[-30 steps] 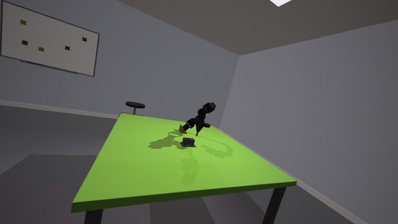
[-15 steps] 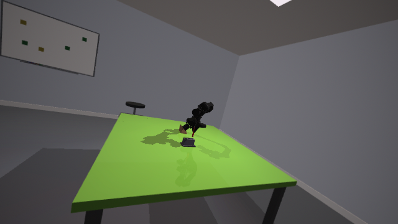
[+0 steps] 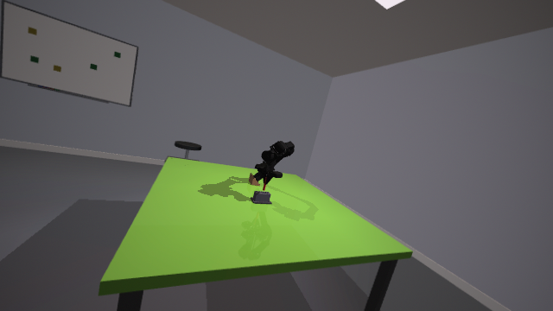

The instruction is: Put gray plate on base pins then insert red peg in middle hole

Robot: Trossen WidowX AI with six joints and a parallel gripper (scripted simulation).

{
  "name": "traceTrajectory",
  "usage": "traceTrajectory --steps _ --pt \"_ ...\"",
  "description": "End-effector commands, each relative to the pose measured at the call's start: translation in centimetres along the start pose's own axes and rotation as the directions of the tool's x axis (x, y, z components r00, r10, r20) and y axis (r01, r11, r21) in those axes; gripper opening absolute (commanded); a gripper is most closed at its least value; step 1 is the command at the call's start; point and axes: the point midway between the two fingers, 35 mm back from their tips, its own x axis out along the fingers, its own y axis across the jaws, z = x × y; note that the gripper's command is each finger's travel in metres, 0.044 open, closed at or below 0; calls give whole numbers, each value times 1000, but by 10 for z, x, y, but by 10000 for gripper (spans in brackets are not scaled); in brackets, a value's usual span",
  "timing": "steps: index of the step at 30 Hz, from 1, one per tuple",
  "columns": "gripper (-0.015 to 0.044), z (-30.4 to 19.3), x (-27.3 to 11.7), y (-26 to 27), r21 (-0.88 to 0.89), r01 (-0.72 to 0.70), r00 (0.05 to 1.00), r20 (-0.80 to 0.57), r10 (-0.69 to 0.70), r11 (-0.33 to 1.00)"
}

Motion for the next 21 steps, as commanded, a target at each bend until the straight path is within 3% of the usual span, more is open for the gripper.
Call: traceTrajectory --steps 1,21 --pt "0 0 0 -1 -4 4 1000 -2 -4 1000" --pt "0 2 0 -2 -4 4 1000 -2 -4 1000"
